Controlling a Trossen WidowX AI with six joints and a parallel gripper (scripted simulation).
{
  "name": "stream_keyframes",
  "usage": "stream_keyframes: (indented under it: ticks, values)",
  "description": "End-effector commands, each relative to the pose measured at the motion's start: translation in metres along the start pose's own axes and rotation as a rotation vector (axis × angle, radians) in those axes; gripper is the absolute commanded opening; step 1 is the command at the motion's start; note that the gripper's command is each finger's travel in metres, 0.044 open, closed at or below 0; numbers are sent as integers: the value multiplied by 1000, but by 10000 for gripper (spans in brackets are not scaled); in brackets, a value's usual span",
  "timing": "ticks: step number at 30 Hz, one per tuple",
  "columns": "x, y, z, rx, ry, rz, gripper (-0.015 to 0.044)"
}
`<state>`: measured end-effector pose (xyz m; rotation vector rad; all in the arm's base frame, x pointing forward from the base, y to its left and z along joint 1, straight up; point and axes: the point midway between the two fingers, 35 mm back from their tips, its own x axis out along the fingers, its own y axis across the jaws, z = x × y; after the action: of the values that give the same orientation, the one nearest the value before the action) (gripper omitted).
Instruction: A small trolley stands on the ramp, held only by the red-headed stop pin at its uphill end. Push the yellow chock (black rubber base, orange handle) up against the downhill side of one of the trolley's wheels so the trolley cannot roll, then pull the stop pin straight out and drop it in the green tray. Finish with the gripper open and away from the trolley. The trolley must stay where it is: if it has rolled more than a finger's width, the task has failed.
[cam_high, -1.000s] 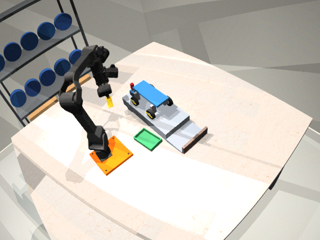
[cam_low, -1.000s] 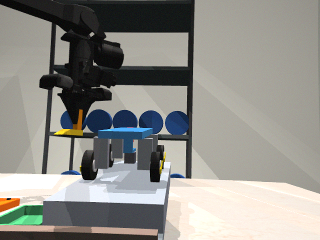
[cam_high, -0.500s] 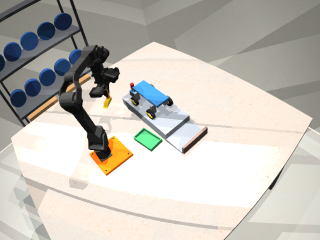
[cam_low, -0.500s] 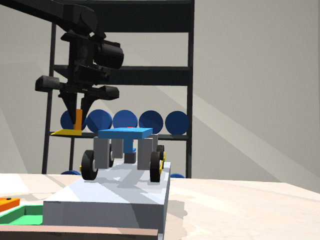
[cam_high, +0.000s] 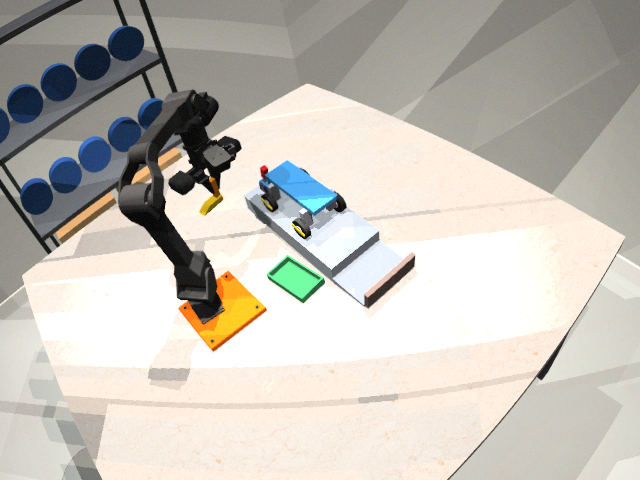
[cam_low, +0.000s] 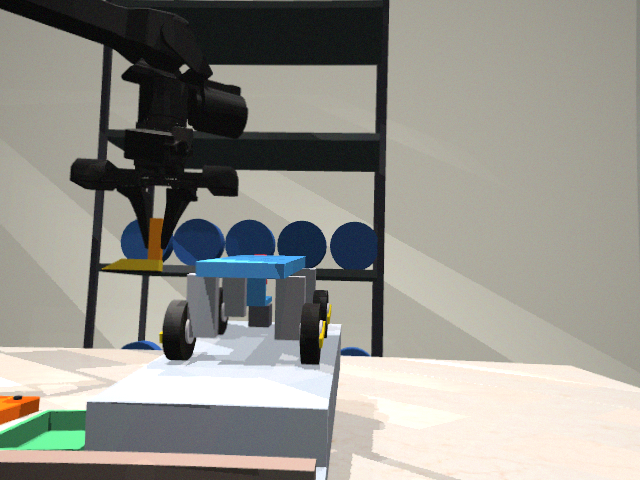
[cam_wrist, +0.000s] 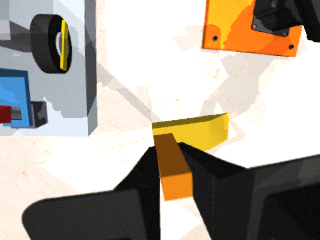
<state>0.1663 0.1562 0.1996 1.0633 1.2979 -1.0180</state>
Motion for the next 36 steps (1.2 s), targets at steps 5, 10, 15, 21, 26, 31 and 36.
stream_keyframes:
  ticks: [5, 10, 15, 21, 26, 31, 36]
  values:
    - [0, 0, 1, 91, -5, 1, 0]
    - [0, 1, 9, 112, -6, 1, 0]
    - [2, 3, 28, 147, -8, 2, 0]
    - [5, 5, 49, 153, -10, 2, 0]
    - [7, 7, 66, 153, -12, 2, 0]
    - [8, 8, 83, 153, -14, 3, 0]
    - [10, 10, 100, 153, -15, 3, 0]
